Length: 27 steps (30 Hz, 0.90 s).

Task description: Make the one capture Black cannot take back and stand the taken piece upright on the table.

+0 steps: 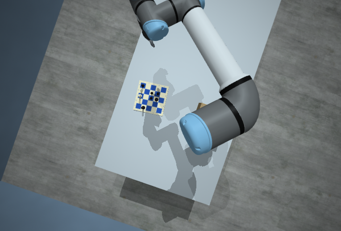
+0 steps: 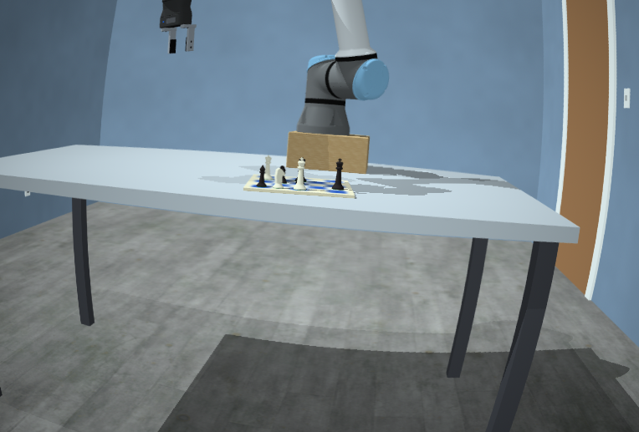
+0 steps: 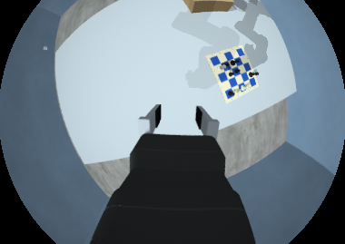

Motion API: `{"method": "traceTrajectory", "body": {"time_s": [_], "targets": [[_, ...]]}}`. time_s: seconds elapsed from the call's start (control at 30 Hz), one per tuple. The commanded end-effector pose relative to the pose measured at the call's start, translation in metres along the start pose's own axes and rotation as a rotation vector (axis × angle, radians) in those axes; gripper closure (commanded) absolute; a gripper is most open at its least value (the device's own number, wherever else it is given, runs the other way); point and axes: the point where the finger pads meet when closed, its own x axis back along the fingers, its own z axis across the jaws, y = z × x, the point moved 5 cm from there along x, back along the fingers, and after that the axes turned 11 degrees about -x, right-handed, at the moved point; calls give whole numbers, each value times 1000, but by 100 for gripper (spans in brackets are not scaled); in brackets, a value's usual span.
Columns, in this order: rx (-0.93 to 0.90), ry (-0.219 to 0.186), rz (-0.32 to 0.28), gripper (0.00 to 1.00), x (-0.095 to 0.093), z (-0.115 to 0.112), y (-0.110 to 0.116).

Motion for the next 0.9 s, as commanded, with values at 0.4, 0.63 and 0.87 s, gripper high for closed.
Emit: {"method": "traceTrajectory", "body": {"time_s": [0.4,0.63,0.87], "targets": [[-174,136,178,0,-68,3,7],[-358,251,366,0,-129,8,9],[-572,352,586,0,-199,19,6]]}}
